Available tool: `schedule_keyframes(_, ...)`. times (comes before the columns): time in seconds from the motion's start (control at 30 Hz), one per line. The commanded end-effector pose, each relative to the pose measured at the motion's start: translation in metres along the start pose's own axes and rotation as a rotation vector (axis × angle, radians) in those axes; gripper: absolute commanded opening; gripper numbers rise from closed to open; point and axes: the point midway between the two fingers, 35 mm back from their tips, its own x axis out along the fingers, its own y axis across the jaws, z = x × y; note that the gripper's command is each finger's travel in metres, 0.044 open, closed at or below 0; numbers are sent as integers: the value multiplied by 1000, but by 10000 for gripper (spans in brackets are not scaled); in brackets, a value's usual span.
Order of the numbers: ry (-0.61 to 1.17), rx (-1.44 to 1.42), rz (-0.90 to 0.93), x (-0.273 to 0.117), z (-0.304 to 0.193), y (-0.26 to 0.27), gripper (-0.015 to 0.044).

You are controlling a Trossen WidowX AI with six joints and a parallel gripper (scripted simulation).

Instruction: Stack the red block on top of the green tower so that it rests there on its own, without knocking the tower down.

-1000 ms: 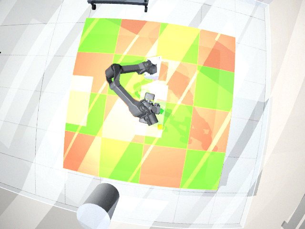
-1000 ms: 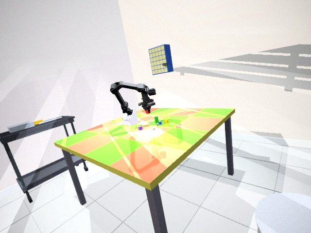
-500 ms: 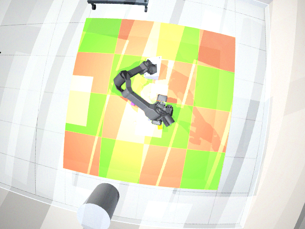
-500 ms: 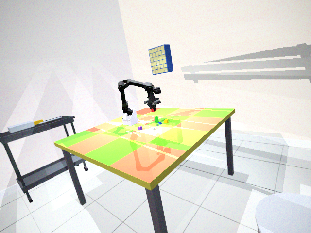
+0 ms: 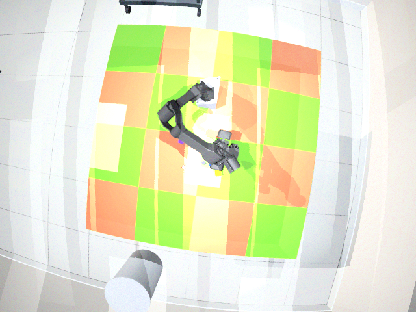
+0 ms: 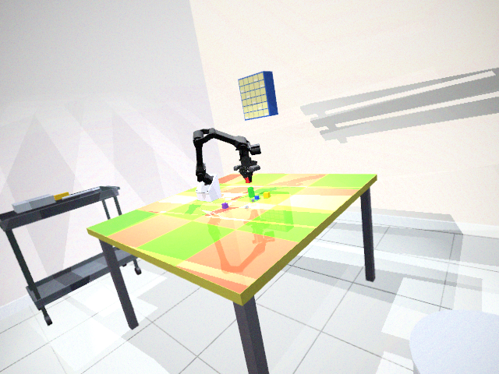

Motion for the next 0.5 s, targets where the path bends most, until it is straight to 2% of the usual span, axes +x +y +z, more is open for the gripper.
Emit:
schedule_keyframes(0.0, 0, -5, -7, 8, 2, -1, 0)
schedule_keyframes(0.2, 2, -5, -8, 32, 1, -1, 0)
schedule_keyframes(0.47, 2, -5, -8, 33, 1, -1, 0)
